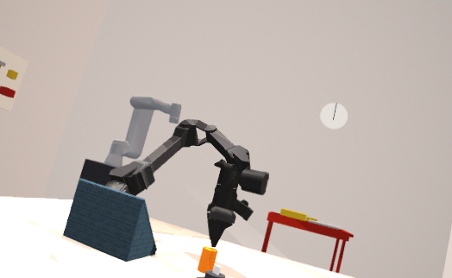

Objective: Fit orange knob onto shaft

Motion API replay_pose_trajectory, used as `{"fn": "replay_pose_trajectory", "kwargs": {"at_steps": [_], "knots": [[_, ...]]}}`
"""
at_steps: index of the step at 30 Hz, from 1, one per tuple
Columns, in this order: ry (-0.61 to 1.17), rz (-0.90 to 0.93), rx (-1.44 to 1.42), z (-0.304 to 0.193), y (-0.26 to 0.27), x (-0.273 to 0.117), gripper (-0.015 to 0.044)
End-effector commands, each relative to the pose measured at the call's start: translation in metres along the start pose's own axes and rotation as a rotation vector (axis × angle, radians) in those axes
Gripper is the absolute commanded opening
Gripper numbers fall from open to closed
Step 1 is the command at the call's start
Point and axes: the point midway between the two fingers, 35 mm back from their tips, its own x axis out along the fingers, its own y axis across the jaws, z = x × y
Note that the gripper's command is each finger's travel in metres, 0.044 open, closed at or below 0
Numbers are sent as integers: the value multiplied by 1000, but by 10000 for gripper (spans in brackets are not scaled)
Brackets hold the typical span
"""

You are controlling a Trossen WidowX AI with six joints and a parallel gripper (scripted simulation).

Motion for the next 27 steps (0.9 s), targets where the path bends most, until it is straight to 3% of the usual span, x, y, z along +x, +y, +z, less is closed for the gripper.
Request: {"fn": "replay_pose_trajectory", "kwargs": {"at_steps": [1, 27], "knots": [[0, 1, 6, 0, -1, 6, 440], [0, 1, 6, 0, -1, 48, 440]]}}
